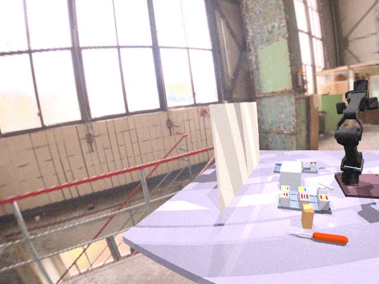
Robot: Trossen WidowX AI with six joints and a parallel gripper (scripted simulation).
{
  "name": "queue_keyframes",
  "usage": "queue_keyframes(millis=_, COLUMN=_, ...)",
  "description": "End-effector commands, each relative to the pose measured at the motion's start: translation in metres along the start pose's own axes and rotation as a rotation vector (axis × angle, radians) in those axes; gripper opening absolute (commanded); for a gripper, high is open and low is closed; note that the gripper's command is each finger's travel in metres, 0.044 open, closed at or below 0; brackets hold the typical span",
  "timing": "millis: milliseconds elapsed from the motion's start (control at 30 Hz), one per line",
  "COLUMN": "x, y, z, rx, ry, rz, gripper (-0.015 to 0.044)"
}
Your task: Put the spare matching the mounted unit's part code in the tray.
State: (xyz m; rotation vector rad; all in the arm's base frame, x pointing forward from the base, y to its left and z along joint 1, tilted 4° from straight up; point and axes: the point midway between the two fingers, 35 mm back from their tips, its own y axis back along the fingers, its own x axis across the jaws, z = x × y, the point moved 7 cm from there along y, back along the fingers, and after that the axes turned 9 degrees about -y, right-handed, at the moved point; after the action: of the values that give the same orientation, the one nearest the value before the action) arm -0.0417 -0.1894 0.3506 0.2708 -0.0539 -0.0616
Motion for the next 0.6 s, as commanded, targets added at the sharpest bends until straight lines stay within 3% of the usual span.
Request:
queue_keyframes(millis=0, x=0.0, y=0.0, z=0.0, rx=0.0, ry=0.0, rz=0.0, gripper=0.0426)
queue_keyframes(millis=233, x=0.005, y=-0.003, z=0.001, rx=0.019, ry=0.003, rz=0.029, gripper=0.044)
queue_keyframes(millis=567, x=0.106, y=-0.032, z=0.005, rx=0.318, ry=0.112, rz=0.433, gripper=0.044)
